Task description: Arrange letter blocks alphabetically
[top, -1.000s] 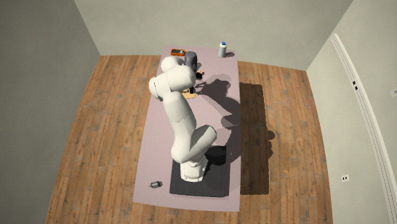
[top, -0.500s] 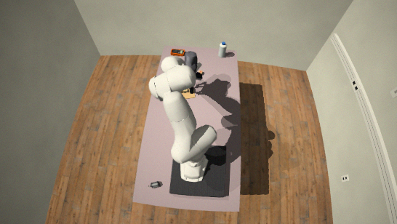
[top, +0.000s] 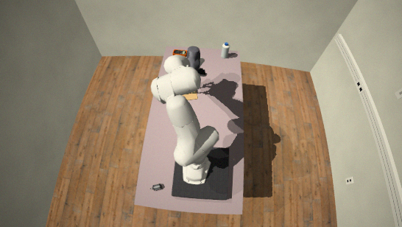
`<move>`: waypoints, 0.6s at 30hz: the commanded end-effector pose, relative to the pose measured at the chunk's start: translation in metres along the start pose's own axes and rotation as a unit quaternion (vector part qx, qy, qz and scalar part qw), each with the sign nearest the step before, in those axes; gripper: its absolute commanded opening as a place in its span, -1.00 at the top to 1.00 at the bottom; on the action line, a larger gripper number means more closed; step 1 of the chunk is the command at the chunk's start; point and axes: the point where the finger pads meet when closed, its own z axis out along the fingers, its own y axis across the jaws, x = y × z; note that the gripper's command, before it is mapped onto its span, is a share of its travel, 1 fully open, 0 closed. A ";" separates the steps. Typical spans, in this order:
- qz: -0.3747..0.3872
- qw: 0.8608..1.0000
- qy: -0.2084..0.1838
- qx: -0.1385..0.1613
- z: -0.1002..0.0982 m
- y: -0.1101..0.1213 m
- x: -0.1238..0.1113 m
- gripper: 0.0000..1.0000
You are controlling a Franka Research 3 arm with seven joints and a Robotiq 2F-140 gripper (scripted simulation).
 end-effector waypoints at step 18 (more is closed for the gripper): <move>0.009 1.000 0.000 -0.009 -0.037 0.005 -0.002 -1.00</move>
